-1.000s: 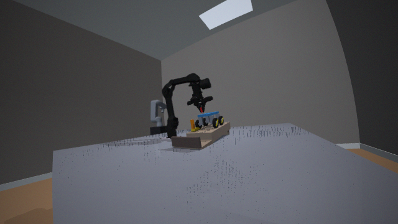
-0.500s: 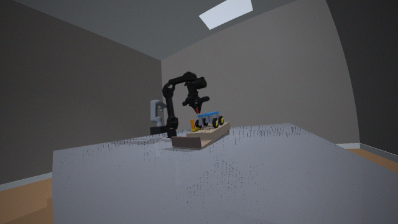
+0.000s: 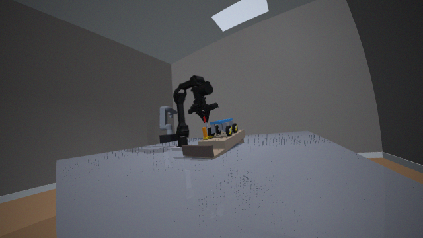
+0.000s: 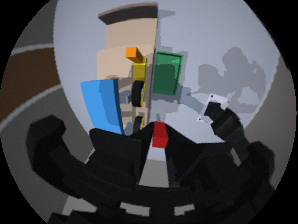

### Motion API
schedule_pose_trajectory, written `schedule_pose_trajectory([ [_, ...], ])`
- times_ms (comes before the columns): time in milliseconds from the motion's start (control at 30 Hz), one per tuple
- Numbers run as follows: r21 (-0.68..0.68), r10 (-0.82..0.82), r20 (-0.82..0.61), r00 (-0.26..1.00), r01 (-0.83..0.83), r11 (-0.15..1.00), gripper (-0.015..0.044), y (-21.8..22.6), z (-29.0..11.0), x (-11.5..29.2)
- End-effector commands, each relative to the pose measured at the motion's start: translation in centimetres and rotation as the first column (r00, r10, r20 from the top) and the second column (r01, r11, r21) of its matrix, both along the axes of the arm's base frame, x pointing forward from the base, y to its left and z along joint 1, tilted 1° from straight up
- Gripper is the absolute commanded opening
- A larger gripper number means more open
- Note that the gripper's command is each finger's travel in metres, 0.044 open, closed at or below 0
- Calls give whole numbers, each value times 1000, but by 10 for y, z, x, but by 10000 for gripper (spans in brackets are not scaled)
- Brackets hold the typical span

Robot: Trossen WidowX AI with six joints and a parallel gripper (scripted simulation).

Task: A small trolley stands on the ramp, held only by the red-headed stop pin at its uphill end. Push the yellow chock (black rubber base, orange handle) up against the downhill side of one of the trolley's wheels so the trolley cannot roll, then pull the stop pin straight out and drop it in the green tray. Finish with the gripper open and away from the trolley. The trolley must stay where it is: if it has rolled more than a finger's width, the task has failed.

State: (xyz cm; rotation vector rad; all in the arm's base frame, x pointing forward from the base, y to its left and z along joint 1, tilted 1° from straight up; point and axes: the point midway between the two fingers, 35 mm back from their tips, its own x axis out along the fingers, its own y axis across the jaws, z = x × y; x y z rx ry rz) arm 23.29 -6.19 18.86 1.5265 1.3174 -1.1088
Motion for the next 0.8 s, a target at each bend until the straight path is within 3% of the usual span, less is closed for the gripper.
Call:
schedule_pose_trajectory([
  [0,-4,2,-4,1000,-2,1000,0,-16,-4,-3],
  [600,-9,-3,-6,1000,3,1000,0,-62,-14,-13],
  [767,-27,-128,-34,991,127,992,0,-61,-14,-14],
])
